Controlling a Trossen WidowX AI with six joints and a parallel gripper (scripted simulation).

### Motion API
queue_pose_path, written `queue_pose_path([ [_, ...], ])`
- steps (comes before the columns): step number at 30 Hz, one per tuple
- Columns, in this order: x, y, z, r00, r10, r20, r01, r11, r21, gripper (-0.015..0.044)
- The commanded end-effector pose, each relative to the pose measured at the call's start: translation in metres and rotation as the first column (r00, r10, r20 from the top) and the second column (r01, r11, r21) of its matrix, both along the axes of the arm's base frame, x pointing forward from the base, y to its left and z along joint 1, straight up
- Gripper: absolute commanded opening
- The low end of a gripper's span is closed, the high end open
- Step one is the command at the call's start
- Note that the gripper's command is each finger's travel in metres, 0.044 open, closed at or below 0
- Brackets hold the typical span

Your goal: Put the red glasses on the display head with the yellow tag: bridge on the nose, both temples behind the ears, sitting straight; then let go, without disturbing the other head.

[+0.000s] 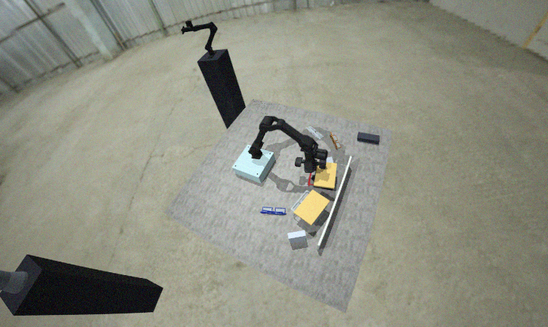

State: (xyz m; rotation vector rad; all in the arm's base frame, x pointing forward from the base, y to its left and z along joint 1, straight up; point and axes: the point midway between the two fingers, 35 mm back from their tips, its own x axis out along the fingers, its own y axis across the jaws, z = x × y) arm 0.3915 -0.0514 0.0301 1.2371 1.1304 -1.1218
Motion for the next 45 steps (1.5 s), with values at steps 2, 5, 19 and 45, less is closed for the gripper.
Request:
queue_pose_path([
  [2, 0.0, 0.0, -0.002, 1.0, -0.006, 0.002, 0.006, 1.0, -0.002, 0.0],
  [5, 0.0, 0.0, -0.004, 1.0, -0.006, 0.002, 0.006, 1.0, -0.002, 0.0],
  [19, 0.0, 0.0, -0.004, 1.0, 0.0, 0.0, 0.0, 1.0, 0.0, 0.0108],
  [45, -0.042, 0.0, 0.036, 0.997, -0.006, -0.077, 0.006, 1.0, 0.006, 0.0108],
])
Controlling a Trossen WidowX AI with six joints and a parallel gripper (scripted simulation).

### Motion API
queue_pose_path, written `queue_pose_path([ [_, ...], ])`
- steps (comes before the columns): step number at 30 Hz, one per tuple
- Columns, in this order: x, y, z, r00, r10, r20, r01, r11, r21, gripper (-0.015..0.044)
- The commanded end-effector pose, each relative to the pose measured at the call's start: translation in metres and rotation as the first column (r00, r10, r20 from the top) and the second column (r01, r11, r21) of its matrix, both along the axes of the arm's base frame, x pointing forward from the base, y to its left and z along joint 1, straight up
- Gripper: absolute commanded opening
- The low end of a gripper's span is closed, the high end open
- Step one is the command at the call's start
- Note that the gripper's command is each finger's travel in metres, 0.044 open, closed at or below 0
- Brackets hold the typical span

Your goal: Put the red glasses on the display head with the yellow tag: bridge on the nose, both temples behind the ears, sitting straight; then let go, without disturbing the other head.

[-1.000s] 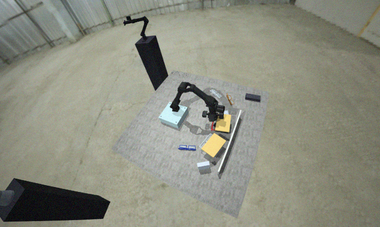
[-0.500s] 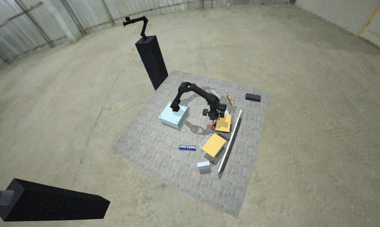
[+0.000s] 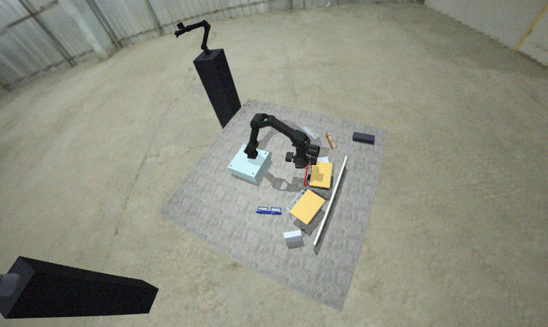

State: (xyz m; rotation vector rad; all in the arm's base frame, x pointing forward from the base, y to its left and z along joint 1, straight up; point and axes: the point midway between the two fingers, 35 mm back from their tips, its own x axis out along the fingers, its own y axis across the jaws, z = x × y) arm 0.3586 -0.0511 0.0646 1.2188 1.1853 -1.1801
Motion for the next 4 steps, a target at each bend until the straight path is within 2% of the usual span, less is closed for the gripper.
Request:
queue_pose_path([
  [1, -0.013, -0.001, 0.003, 1.0, 0.006, -0.004, -0.006, 1.0, -0.002, 0.0108],
  [4, -0.024, -0.001, 0.008, 1.0, 0.006, -0.005, -0.006, 1.0, -0.002, 0.0108],
])
